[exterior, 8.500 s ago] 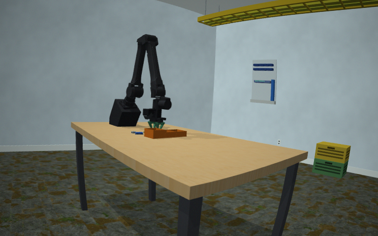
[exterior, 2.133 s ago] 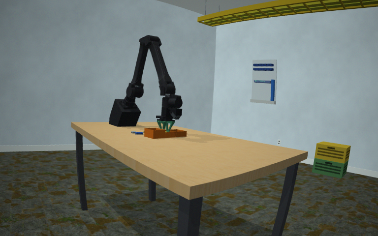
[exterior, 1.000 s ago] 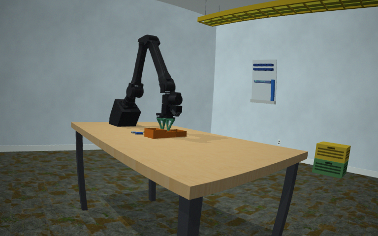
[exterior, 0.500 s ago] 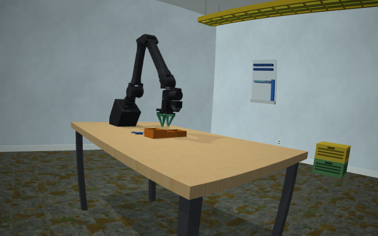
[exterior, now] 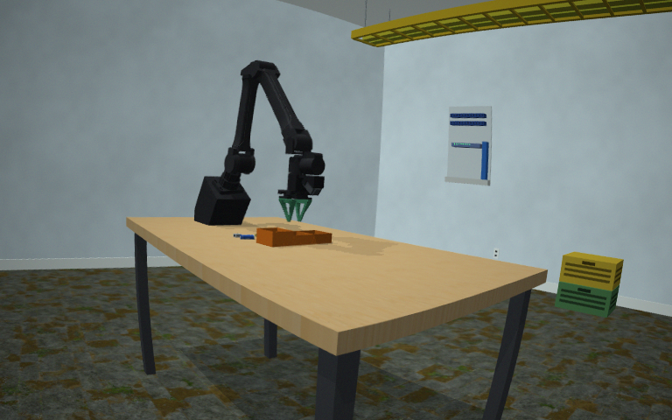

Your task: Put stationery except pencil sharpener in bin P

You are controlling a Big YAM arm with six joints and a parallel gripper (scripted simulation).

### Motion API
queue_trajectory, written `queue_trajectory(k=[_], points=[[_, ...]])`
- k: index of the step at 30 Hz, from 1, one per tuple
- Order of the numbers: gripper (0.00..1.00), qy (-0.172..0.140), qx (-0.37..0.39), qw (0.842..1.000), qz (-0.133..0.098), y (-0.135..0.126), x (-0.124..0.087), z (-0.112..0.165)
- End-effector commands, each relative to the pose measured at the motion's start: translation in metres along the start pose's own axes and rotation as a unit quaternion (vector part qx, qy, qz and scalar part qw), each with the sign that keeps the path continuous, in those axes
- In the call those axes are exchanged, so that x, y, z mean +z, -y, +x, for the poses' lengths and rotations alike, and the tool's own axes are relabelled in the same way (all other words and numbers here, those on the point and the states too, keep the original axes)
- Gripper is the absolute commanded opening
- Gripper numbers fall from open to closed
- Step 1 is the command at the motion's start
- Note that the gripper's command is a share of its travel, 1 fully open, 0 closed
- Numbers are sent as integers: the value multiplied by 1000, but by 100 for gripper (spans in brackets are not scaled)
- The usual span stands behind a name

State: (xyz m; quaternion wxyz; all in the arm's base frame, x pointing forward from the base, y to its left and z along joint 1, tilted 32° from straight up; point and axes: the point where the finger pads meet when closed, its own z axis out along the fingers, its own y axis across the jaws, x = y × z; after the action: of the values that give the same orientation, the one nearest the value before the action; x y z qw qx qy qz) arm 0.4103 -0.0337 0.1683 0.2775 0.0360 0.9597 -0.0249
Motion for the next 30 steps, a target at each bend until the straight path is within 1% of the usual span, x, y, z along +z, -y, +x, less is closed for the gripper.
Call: queue_trajectory(k=[1,8,9,10,12,13,14,15,19,20,26,27,28,30], points=[[45,17,-1,1000,0,-1,-10,-14],[45,17,-1,1000,0,-1,-10,-14],[45,7,-5,1000,-2,-5,-7,-2],[45,17,-1,1000,0,-1,-9,-14],[45,17,-1,1000,0,-1,-9,-13],[45,10,-4,1000,-2,-6,-8,-4],[45,9,-4,1000,-2,-6,-8,-4],[45,17,-1,1000,0,-1,-9,-13],[45,17,-1,1000,0,-1,-9,-13],[45,14,-2,1000,-2,-6,-10,-9],[45,15,0,1000,-3,-7,-10,-12],[45,17,-1,1000,0,-2,-9,-14],[100,28,1,1000,-3,-7,-25,-22],[100,32,1,999,-3,-7,-35,-25]])
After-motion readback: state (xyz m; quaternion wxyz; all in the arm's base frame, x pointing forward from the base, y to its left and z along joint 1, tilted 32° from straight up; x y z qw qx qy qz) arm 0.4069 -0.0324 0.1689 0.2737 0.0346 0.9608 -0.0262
